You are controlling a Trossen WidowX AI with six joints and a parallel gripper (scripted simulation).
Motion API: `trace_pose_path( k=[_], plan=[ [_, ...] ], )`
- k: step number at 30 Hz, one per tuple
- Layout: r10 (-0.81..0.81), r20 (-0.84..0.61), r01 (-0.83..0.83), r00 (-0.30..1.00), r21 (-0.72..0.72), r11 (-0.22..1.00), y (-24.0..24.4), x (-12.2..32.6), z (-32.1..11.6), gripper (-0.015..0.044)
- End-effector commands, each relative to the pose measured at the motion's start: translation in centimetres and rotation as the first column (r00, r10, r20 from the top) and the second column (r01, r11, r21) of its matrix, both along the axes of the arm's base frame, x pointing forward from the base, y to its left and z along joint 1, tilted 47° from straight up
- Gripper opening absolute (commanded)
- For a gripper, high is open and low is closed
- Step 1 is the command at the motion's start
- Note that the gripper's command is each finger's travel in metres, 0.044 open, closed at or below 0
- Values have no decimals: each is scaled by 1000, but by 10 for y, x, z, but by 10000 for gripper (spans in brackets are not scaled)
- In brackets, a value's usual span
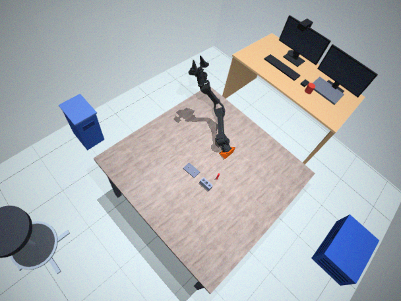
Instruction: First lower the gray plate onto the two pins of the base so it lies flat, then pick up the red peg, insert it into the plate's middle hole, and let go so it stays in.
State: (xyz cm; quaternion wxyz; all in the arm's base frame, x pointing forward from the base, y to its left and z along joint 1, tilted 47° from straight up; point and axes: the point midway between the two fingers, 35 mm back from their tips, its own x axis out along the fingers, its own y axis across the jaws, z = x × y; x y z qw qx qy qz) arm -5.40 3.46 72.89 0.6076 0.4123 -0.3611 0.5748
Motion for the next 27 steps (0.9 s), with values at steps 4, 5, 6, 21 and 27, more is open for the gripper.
trace_pose_path(
  k=[4, 5, 6, 21, 27],
  plan=[
    [4, -34, -4, 999, -2, 1000, 3, 11, 0, 440],
    [6, -60, -7, 998, -3, 1000, 5, 20, 0, 440],
    [10, -93, -10, 996, -4, 1000, 8, 31, -1, 440],
    [54, -624, -37, 779, 40, 999, 53, 221, -47, 440],
    [14, -819, -5, 574, 14, 1000, 74, 308, -98, 440]
  ],
)
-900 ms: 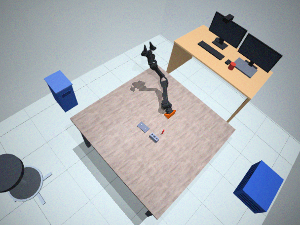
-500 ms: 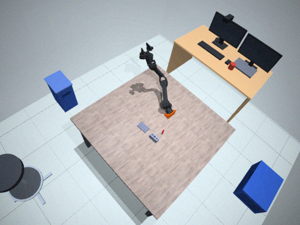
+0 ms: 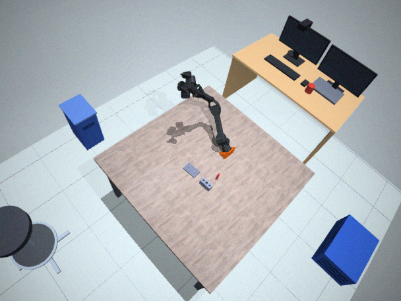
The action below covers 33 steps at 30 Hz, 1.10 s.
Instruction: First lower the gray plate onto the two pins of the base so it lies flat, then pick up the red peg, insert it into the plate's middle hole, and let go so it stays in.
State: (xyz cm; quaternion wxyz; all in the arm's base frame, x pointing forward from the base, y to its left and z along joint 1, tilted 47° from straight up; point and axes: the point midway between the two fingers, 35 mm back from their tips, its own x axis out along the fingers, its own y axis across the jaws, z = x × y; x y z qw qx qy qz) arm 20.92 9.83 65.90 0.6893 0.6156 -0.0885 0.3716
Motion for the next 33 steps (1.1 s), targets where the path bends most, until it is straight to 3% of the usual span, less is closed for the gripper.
trace_pose_path(
  k=[1, 9, 19, 27, 33],
  plan=[
    [-23, -192, 19, 981, -20, 1000, 14, 58, -38, 440],
    [-60, -506, 49, 861, -36, 998, 35, 136, -115, 440],
    [-182, -850, 124, 494, -138, 983, 63, 214, -265, 440],
    [-342, -934, 171, 101, -323, 931, 71, 233, -396, 440],
    [-486, -845, 181, -223, -526, 831, 61, 222, -490, 440]
  ],
)
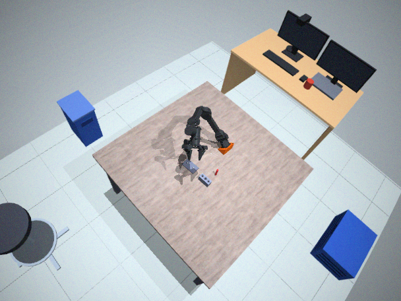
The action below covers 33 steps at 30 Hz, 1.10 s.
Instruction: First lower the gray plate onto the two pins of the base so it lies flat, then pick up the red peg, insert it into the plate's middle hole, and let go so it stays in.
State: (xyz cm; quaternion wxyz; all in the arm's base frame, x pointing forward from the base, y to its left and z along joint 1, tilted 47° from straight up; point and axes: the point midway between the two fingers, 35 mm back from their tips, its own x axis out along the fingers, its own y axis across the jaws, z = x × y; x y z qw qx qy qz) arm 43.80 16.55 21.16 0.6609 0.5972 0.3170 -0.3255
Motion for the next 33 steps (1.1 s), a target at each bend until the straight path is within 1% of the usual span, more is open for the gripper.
trace_pose_path(
  k=[1, 6, 10, 12, 18, 24, 30, 33],
  plan=[
    [-104, -166, 82, 981, -133, 988, -9, -10, -56, 440],
    [-286, -350, 131, 892, -403, 905, -29, -39, -129, 440],
    [-422, -409, 89, 809, -625, 776, -47, -65, -169, 440],
    [-457, -413, 63, 788, -683, 727, -51, -73, -179, 440],
    [-467, -413, 59, 782, -697, 715, -53, -74, -183, 440],
    [-526, -407, 128, 746, -688, 714, -97, -78, -225, 440],
    [-528, -407, 130, 745, -688, 714, -97, -79, -229, 440],
    [-528, -407, 131, 745, -688, 714, -106, -80, -238, 440]
  ],
)
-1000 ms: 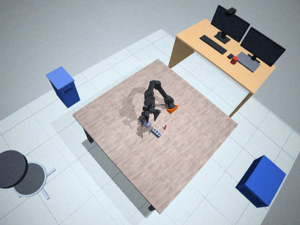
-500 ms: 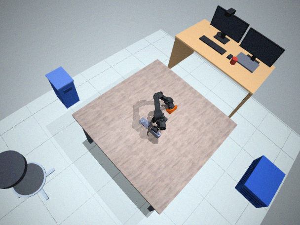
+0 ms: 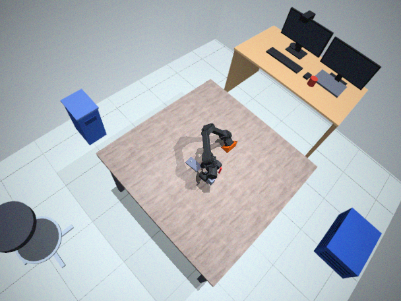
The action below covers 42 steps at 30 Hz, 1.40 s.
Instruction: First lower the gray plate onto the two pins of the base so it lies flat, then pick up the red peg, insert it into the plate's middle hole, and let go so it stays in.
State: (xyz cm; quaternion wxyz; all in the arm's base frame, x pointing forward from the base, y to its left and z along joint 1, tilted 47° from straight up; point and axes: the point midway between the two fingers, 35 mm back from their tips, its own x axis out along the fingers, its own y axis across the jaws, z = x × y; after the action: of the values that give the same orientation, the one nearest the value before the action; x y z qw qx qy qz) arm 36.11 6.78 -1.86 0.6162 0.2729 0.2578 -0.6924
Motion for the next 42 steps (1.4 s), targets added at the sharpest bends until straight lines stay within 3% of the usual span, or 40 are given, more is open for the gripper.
trace_pose_path(
  k=[1, 42],
  plan=[
    [2, -10, -2, 1000, -8, 1000, -9, -3, -9, 440],
    [2, -10, -2, 1000, -11, 1000, -52, -9, -50, 440]
  ],
)
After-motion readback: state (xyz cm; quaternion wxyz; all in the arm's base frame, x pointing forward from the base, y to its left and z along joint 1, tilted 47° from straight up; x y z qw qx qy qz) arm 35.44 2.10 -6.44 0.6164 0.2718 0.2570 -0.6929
